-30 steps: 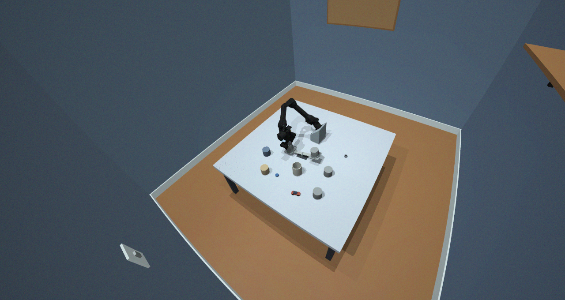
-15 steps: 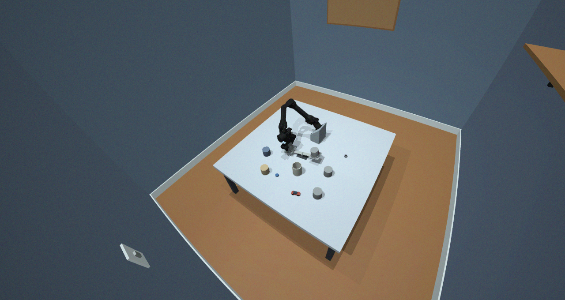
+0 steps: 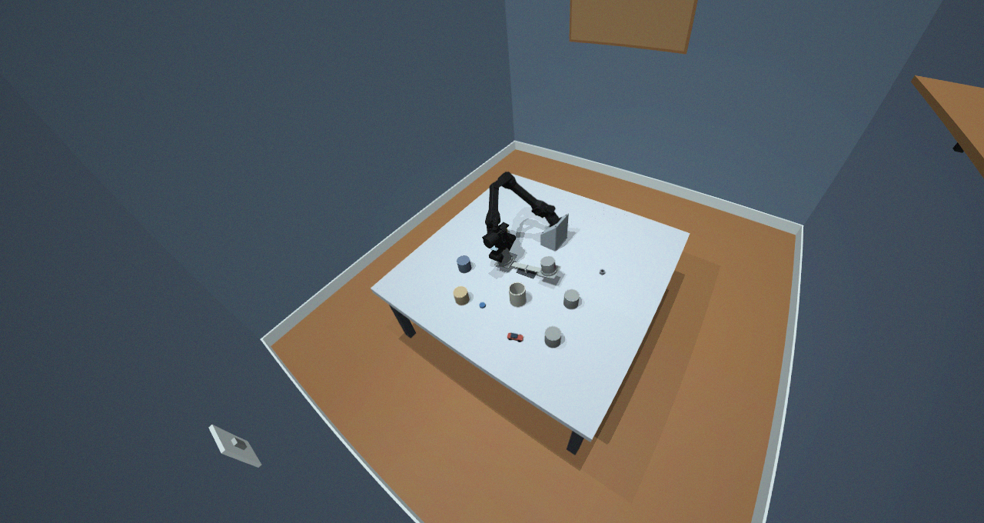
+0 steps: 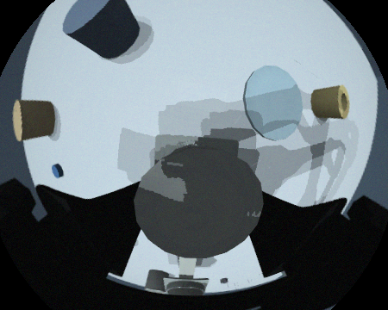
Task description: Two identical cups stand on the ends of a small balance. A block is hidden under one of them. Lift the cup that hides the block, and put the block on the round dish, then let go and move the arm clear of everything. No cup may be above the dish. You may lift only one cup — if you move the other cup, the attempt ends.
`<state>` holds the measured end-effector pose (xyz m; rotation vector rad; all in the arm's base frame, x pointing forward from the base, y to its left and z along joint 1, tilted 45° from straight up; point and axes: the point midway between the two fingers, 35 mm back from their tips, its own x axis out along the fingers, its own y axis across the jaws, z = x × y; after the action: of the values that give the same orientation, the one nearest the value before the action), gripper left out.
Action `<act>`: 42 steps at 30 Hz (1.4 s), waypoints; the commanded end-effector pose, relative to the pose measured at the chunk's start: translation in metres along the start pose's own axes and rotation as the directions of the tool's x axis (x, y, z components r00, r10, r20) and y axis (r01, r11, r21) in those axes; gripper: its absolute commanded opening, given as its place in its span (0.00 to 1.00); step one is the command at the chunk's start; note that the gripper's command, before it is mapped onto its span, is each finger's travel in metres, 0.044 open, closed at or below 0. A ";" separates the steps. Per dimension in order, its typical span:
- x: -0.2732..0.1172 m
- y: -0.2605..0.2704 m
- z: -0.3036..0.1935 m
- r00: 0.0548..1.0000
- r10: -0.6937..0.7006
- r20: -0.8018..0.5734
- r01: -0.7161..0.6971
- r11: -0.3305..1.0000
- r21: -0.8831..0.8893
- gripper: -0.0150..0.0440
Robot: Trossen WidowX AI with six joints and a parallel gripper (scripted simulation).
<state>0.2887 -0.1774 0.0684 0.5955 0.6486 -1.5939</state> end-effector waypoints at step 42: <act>-0.054 0.008 -0.002 1.000 0.003 -0.012 -0.003 1.000 -0.002 0.25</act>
<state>0.2974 -0.1418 0.0979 0.5943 0.6769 -1.5977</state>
